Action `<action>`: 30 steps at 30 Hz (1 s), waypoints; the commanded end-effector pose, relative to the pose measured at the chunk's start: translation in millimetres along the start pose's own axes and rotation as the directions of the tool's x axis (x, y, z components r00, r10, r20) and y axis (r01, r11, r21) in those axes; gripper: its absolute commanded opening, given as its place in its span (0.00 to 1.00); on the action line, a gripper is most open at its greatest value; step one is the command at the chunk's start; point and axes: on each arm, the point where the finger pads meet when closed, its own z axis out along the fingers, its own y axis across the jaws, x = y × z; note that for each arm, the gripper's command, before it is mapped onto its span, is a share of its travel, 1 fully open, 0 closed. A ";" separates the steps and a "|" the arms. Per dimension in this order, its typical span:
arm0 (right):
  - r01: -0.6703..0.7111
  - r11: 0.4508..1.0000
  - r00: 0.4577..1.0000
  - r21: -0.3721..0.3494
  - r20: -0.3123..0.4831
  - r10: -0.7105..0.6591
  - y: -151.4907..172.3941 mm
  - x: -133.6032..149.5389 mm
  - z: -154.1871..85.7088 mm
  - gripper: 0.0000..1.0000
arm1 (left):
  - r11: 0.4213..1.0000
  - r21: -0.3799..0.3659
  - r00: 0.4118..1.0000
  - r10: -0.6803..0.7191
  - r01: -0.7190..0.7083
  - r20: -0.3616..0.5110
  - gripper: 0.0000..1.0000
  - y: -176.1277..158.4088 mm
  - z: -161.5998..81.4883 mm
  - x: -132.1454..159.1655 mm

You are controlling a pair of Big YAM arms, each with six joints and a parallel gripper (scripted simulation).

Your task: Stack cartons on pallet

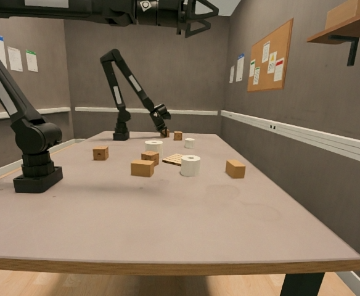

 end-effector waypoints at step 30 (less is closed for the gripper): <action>0.013 1.000 0.999 0.000 0.047 -0.013 -0.4 -29.0 -1.9 1.00 | 1.000 0.003 1.000 -0.001 0.001 0.009 1.00 -1.2 -33.1 1.0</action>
